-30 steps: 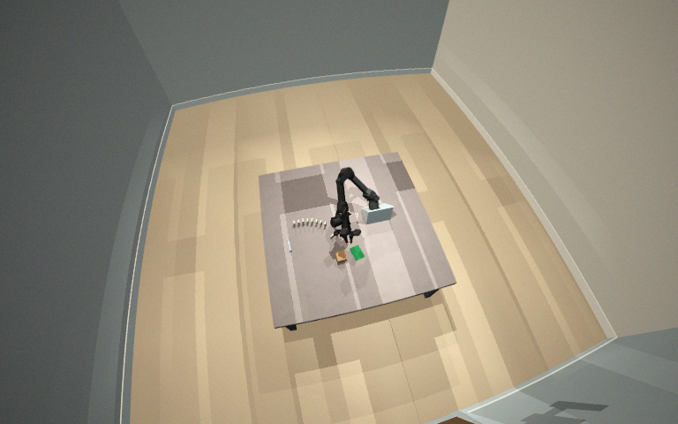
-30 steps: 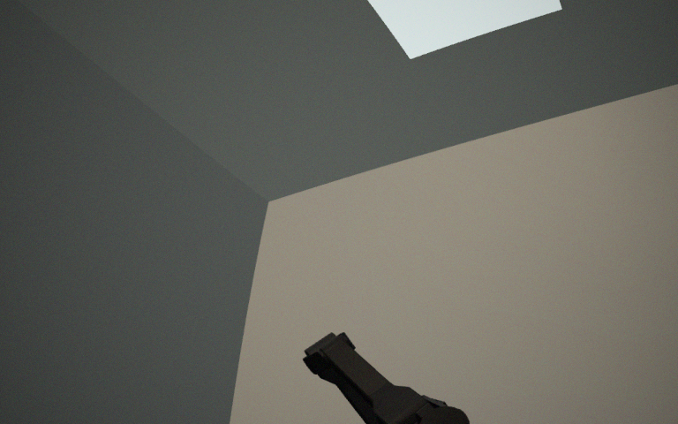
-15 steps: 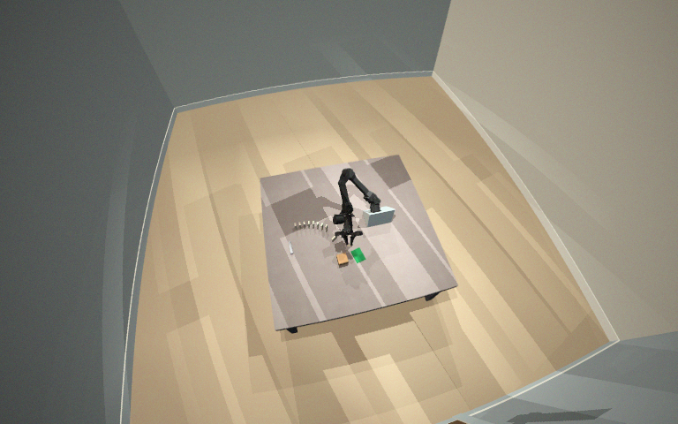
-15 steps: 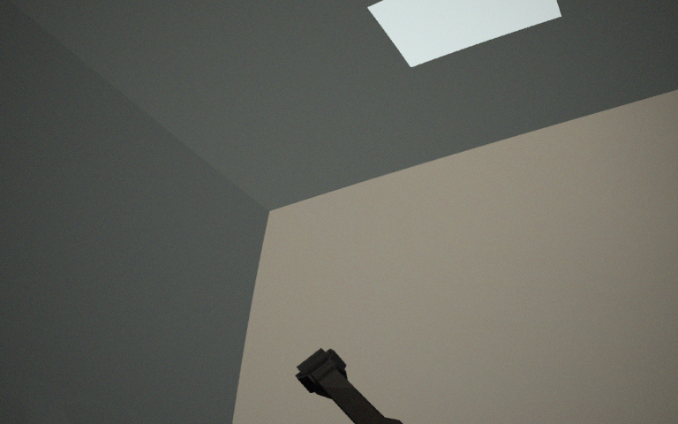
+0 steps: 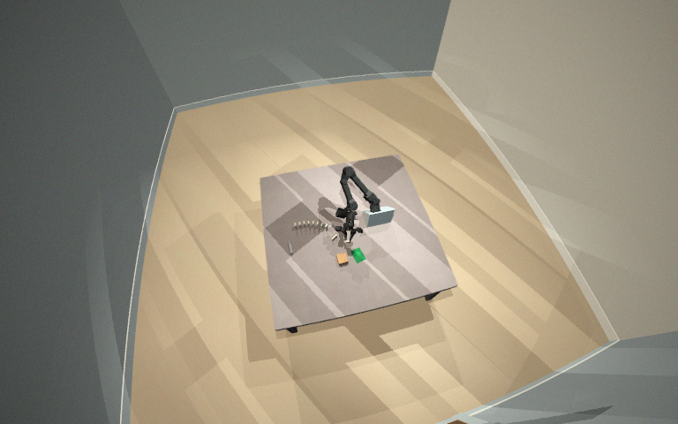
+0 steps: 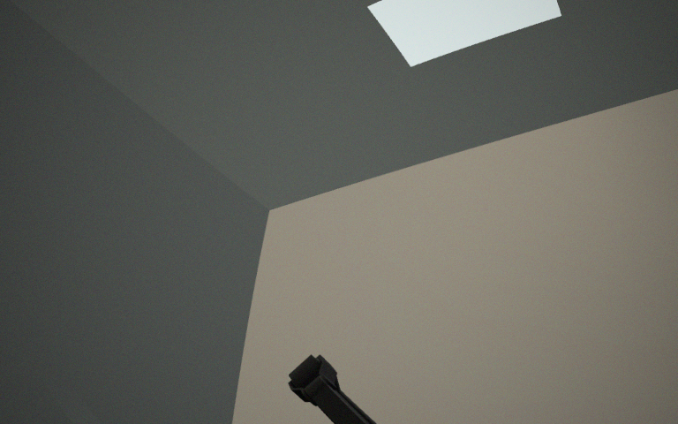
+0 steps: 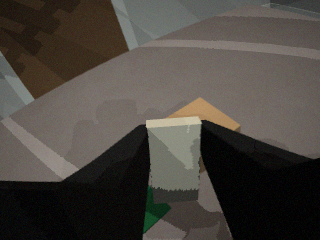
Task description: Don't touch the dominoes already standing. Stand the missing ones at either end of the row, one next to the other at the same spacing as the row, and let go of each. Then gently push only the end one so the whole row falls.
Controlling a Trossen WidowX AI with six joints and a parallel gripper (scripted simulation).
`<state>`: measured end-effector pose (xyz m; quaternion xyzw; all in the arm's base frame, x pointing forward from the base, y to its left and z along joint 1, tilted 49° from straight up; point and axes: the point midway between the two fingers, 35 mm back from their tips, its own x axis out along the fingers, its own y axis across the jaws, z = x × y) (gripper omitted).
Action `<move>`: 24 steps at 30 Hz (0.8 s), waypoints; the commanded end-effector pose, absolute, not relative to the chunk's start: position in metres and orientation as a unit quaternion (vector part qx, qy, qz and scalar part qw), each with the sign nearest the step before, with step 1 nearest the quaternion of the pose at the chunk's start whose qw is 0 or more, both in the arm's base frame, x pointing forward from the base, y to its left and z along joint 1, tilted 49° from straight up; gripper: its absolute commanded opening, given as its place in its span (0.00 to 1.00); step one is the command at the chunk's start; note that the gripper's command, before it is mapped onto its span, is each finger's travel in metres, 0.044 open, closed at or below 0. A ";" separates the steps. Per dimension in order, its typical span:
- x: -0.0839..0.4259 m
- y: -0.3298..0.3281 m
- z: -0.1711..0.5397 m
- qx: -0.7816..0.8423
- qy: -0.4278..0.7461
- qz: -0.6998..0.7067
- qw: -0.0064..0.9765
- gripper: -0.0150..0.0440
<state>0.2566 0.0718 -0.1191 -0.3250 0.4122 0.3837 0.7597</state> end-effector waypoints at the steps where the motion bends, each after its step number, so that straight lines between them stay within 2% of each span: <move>1: 0.254 0.072 -0.108 -0.333 0.374 0.392 0.772 0.44; 13: 0.245 0.067 -0.074 -0.370 0.259 0.397 0.799 0.44; 24: 0.244 0.067 -0.072 -0.372 0.253 0.397 0.800 0.44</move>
